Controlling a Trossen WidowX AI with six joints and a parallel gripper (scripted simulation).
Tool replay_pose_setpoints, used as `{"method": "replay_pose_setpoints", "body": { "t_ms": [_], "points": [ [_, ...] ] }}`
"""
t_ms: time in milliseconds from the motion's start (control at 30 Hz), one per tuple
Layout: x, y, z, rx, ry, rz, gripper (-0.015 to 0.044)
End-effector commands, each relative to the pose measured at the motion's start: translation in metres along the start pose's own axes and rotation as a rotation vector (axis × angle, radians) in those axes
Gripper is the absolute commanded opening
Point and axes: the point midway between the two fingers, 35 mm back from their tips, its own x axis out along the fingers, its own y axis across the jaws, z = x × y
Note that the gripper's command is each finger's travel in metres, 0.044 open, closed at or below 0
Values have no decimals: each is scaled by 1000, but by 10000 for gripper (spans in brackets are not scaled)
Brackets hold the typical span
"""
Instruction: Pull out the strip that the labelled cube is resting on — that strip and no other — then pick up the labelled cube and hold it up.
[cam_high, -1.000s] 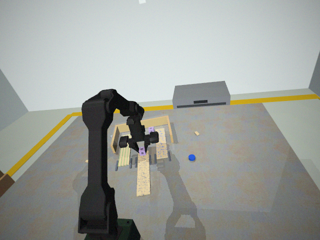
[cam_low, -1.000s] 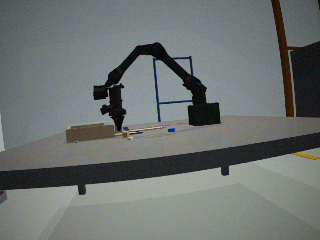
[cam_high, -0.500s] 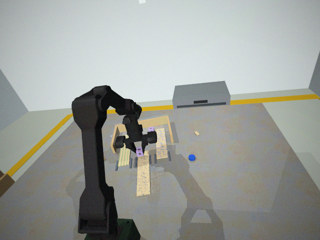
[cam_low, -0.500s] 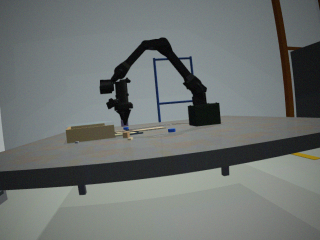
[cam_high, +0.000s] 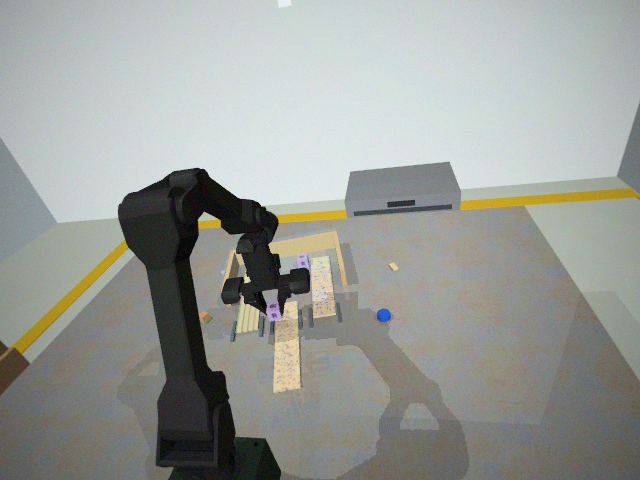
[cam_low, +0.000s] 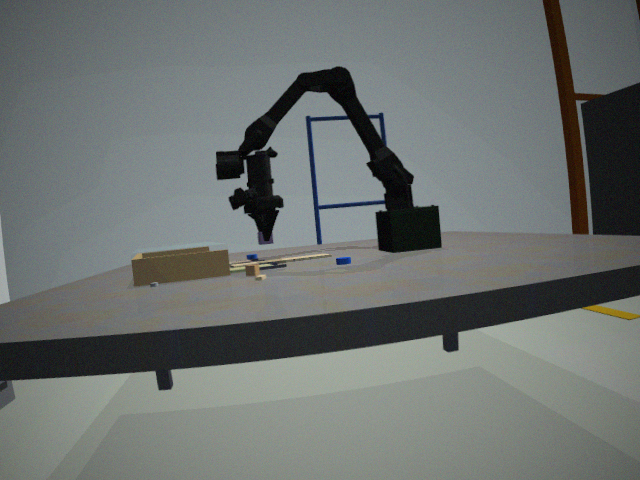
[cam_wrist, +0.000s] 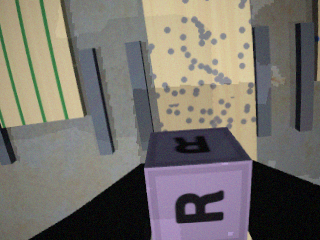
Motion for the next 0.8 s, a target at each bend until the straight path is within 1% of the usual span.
{"method": "replay_pose_setpoints", "body": {
  "t_ms": [0, 333, 433, 633, 767],
  "points": [
    [0, 1, -14, 5, 1, -5, 0],
    [1, 5, -49, 5, 4, -5, 0],
    [0, 6, -51, 5, 4, -5, 0],
    [-34, 6, -51, 5, 4, -5, 0],
    [-35, 6, -51, 5, 4, -5, 0]
  ]
}}
